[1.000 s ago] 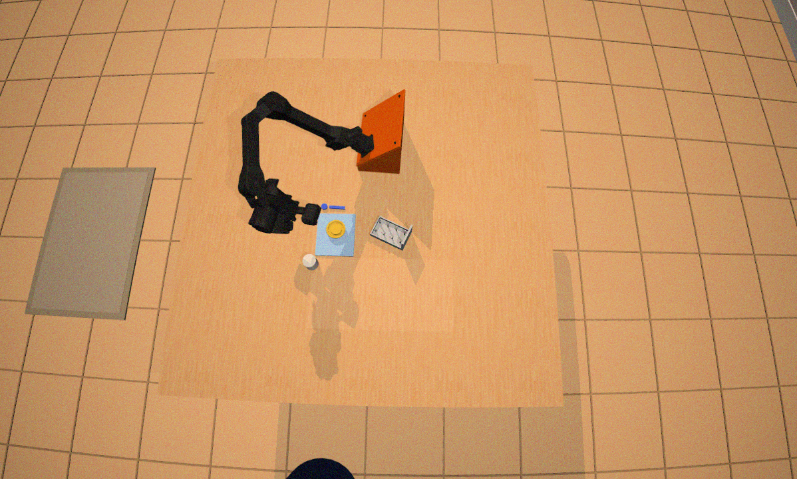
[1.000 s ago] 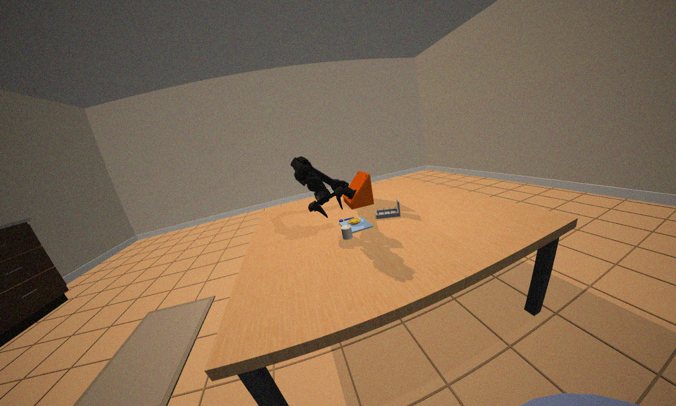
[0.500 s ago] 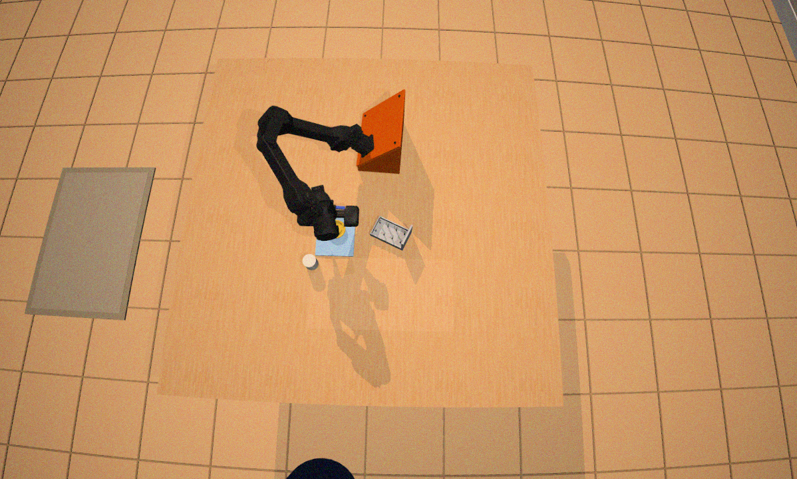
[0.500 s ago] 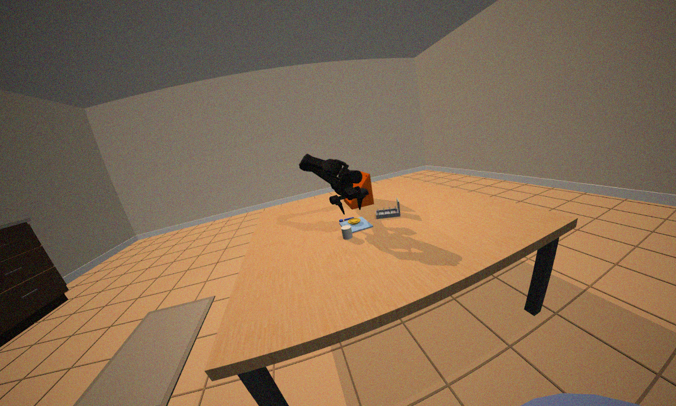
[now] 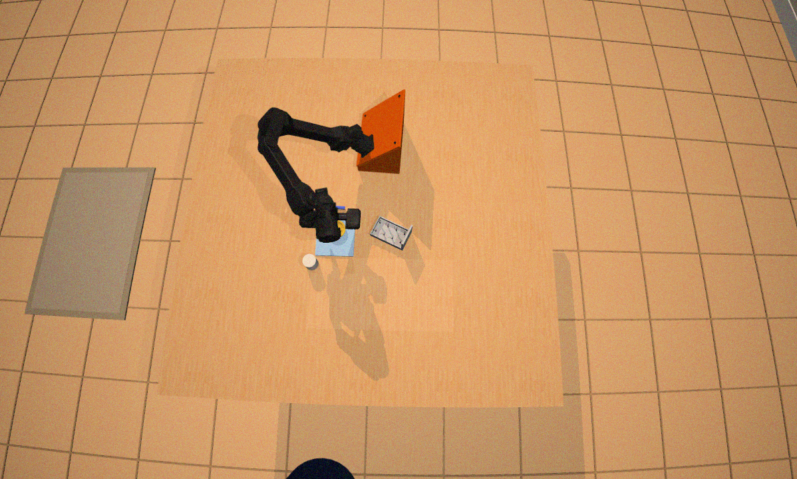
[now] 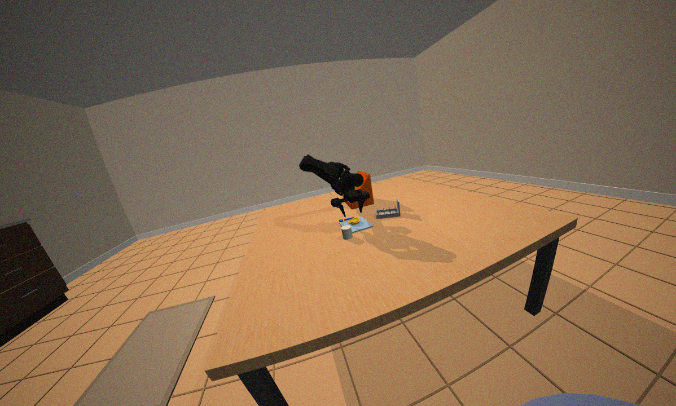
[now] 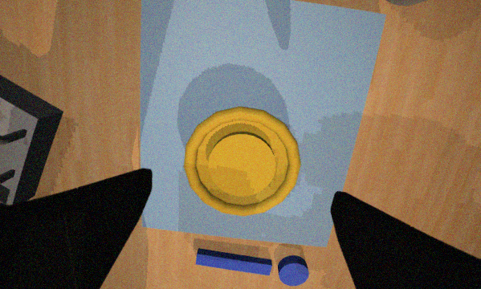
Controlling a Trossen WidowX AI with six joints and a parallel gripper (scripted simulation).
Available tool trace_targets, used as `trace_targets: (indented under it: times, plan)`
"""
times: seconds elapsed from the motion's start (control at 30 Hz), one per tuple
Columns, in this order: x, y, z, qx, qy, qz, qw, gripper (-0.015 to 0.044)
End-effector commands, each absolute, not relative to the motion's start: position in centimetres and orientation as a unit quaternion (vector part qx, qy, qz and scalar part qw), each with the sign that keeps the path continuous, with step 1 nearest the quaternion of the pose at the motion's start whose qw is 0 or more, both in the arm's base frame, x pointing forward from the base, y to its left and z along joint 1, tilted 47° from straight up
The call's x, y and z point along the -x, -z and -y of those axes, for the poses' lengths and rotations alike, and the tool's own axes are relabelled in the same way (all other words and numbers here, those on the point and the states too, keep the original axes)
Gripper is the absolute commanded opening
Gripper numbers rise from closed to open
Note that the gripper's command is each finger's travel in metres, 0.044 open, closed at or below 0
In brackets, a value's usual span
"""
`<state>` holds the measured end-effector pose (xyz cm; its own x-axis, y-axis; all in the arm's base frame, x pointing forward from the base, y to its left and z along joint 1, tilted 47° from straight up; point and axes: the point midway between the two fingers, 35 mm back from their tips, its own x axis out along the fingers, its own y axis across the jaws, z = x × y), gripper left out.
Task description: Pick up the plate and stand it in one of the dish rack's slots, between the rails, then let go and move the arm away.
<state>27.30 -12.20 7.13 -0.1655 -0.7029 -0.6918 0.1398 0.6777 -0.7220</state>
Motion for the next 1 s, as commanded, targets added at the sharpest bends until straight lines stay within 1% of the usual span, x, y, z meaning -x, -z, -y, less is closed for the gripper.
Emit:
trace_targets:
  times: [0.0,0.83,0.87,0.9,0.97]
  plan:
    - [-27.1,-6.6,12.7,0.210,0.344,-0.684,0.608,0.0400]
    - [-26.3,-4.0,15.3,0.212,0.345,-0.683,0.608,0.0400]
    - [-26.3,-4.0,15.3,0.212,0.345,-0.683,0.608,0.0374]
    - [-26.3,-4.0,15.3,0.212,0.345,-0.683,0.608,0.0362]
    - [-26.3,-4.0,15.3,0.212,0.345,-0.683,0.608,0.0362]
